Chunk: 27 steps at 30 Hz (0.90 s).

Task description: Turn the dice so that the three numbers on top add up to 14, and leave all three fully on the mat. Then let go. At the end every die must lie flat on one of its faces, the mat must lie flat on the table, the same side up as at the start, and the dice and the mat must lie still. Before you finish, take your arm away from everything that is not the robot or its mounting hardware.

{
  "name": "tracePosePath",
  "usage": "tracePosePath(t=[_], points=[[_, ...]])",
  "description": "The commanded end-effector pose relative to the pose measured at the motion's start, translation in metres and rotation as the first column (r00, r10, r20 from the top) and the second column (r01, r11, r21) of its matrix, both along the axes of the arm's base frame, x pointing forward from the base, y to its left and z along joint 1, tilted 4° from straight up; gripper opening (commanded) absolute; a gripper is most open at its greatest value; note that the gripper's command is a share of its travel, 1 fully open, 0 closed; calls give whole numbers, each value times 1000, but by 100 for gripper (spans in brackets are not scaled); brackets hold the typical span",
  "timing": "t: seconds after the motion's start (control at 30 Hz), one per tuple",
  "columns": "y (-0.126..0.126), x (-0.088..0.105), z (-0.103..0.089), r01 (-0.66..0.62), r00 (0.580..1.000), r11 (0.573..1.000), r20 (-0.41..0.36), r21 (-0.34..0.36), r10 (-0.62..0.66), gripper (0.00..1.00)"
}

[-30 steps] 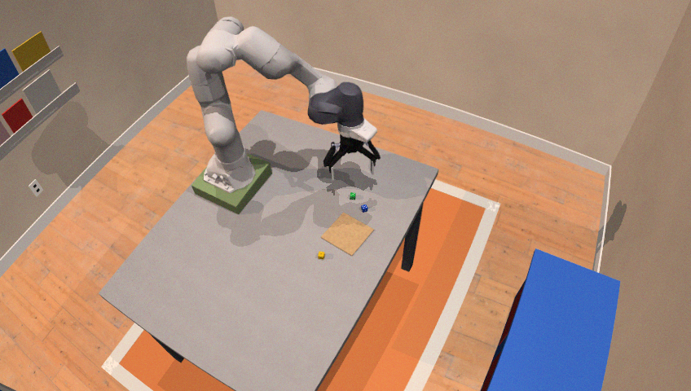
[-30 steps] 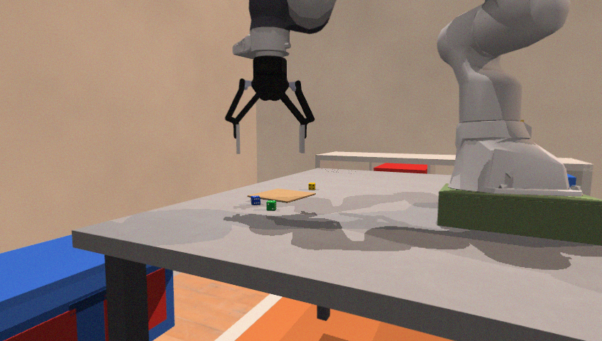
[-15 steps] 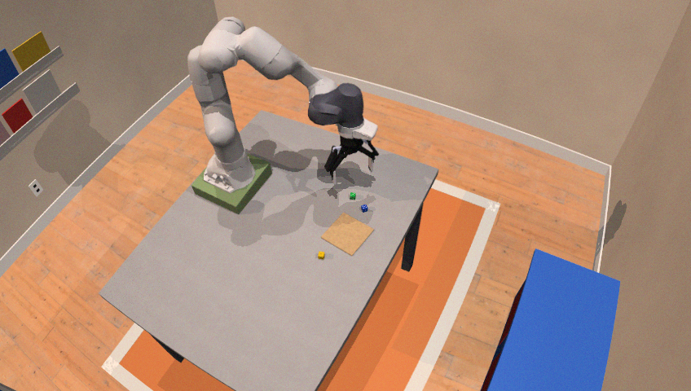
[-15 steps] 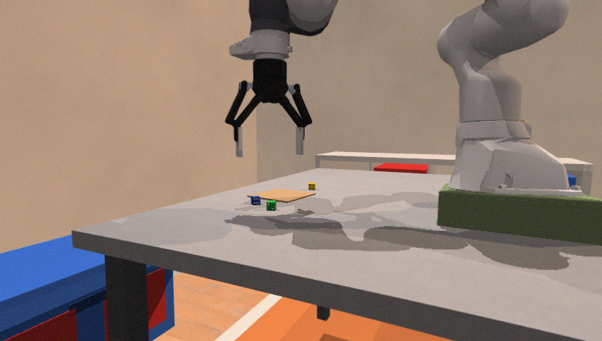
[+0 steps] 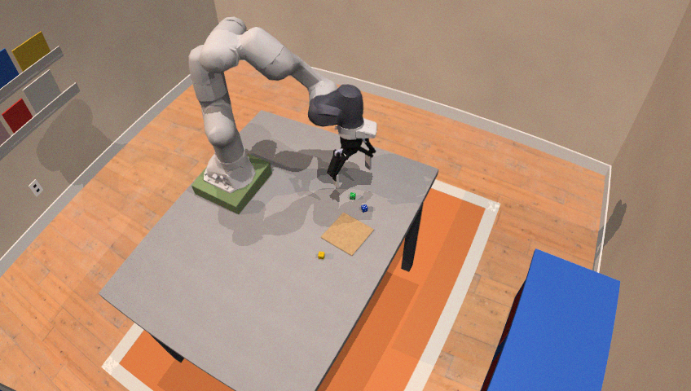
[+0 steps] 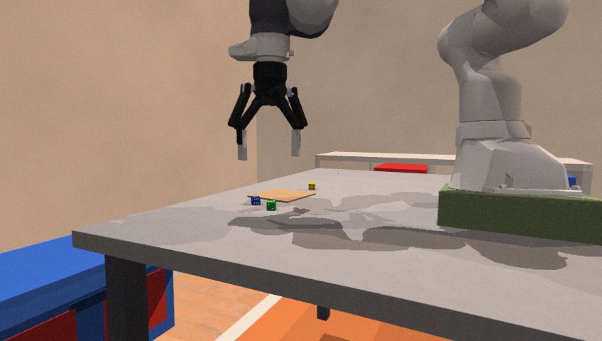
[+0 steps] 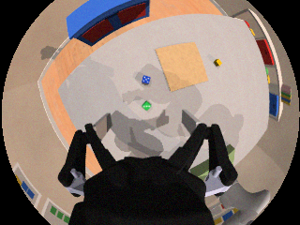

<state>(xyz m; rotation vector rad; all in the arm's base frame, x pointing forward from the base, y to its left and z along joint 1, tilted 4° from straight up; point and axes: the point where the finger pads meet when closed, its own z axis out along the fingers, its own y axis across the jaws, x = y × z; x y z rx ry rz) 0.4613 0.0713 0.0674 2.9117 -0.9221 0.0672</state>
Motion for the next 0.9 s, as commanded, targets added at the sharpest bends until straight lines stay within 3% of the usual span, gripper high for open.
tracePosePath(t=[0.0,0.27,0.87], points=[[0,0,-3,-170,985,985,-23,18,171,100],[0,-1,-5,-264,964,964,-30,19,265,100],[0,-1,-12,-536,842,844,-53,27,537,100]])
